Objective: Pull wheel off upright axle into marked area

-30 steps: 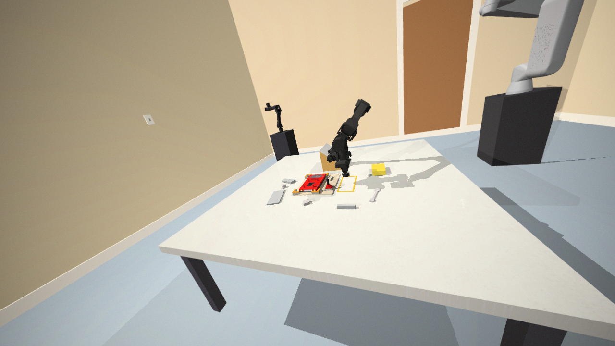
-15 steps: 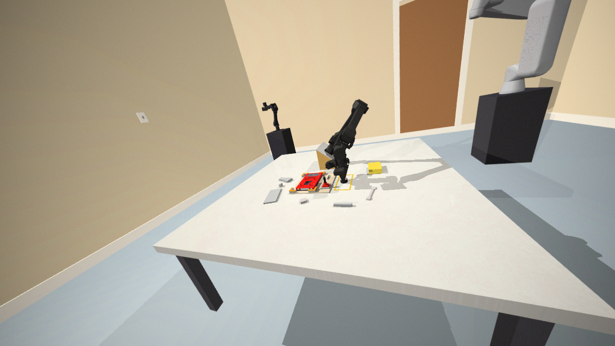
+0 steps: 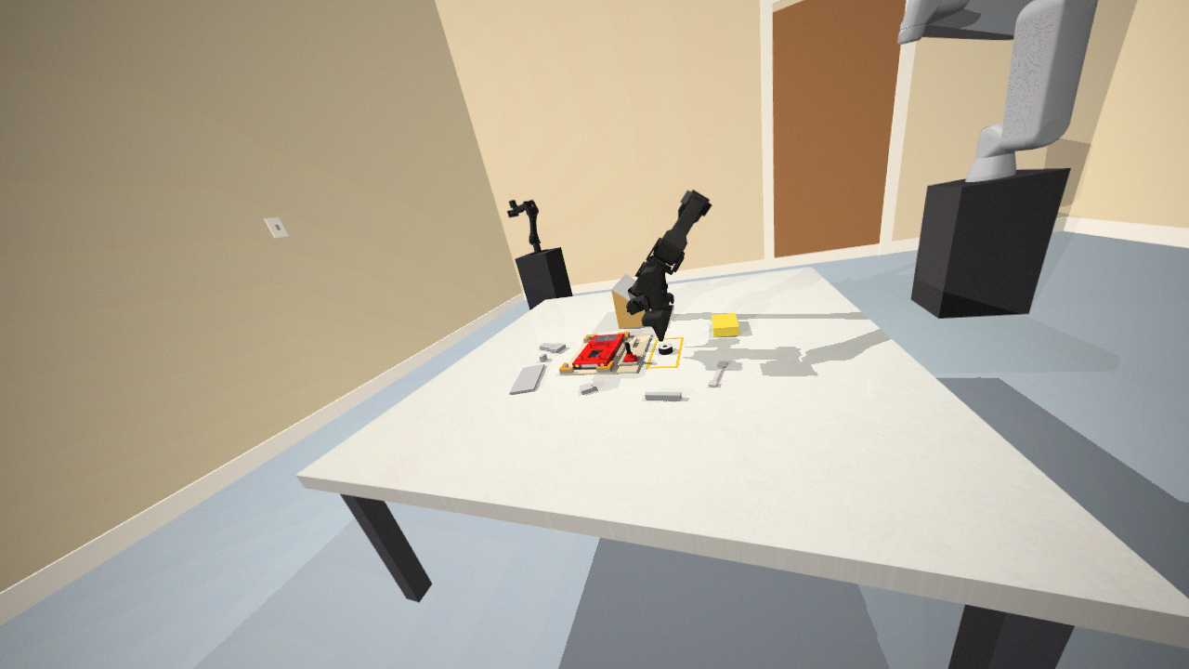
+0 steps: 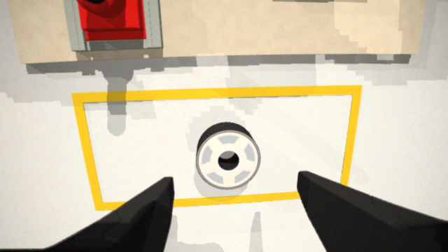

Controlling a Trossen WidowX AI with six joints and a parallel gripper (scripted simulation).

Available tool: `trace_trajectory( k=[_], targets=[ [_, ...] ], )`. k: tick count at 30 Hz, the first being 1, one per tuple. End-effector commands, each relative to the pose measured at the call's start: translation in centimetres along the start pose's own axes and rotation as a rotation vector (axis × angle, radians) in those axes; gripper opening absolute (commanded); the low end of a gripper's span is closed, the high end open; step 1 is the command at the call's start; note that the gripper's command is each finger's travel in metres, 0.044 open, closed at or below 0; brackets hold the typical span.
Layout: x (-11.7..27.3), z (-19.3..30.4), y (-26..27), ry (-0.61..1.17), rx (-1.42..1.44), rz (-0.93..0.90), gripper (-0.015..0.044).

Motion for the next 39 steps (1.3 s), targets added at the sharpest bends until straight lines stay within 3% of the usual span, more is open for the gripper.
trace_trajectory(
  k=[1, 2, 8, 15, 39],
  targets=[
    [2.1, 0.2, 0.0, 0.006, 0.008, -0.011, 0.0300],
    [2.1, 0.2, 0.0, 0.006, 0.008, -0.011, 0.0300],
    [3.9, -2.3, -2.8, -0.006, 0.002, -0.012, 0.0440],
    [6.5, -4.8, -7.4, 0.002, 0.004, -0.008, 0.0440],
    [6.6, -4.9, -7.6, 0.002, 0.004, -0.008, 0.0440]
  ],
)
Point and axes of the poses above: the point midway between the two fingers, 35 mm back from their tips, its own x axis back along the fingers, its own y axis across the jaws, z = x × y, the point moved 3 cm from there along x, back along the fingers, and after that the axes turned 8 degrees about -x, right-handed, at the moved point
